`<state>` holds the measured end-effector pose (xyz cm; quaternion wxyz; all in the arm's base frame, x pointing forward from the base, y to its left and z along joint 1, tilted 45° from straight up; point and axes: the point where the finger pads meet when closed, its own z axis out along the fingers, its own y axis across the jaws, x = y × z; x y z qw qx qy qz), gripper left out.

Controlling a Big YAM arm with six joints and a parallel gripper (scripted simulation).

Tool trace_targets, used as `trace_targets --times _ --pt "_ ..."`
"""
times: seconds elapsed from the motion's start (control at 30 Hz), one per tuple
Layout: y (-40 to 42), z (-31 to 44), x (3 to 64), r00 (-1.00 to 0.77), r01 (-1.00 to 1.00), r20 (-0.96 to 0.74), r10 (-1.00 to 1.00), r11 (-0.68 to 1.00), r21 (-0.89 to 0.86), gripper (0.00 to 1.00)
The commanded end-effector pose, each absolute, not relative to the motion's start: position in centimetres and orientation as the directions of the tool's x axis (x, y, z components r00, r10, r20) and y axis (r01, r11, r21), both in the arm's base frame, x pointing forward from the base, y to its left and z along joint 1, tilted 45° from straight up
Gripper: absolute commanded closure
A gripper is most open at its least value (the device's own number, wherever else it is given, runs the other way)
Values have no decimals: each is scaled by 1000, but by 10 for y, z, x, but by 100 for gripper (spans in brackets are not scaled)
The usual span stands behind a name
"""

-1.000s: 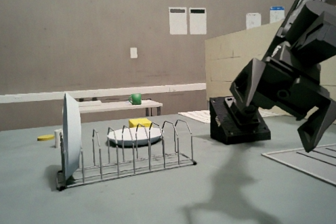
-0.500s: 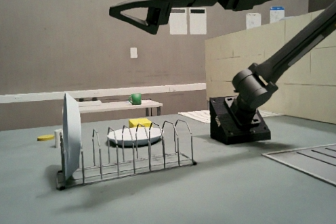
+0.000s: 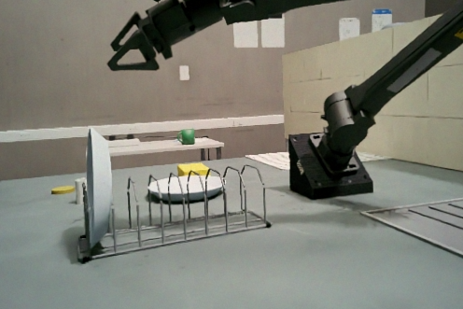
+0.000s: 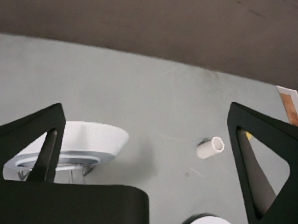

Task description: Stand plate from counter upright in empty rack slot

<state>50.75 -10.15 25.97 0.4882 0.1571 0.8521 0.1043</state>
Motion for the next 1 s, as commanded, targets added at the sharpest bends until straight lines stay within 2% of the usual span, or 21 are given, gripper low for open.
trace_targets --times 0.0,0.03,0.17,0.27,0.3,0.37,0.47,0.57,0.73,0.87,0.97 --pt "-142 196 492 -517 329 -636 572 820 469 0" --pt "-151 180 489 -517 329 -636 572 820 469 0" --pt "-173 103 444 -518 492 -386 764 635 596 0" --pt "-182 87 437 -517 493 -384 765 633 596 0" --pt "-201 43 407 -503 538 -302 809 567 623 0" --pt "-192 15 373 -445 640 -99 890 394 660 0" --pt "-185 -21 327 -359 703 87 929 208 680 0" --pt "-173 -52 280 -245 749 282 928 -3 662 0" --pt "-157 -66 245 -45 756 552 833 -333 564 0" --pt "-163 -67 243 -11 736 589 808 -392 552 0" --pt "-134 -71 222 46 729 677 734 -488 480 0"
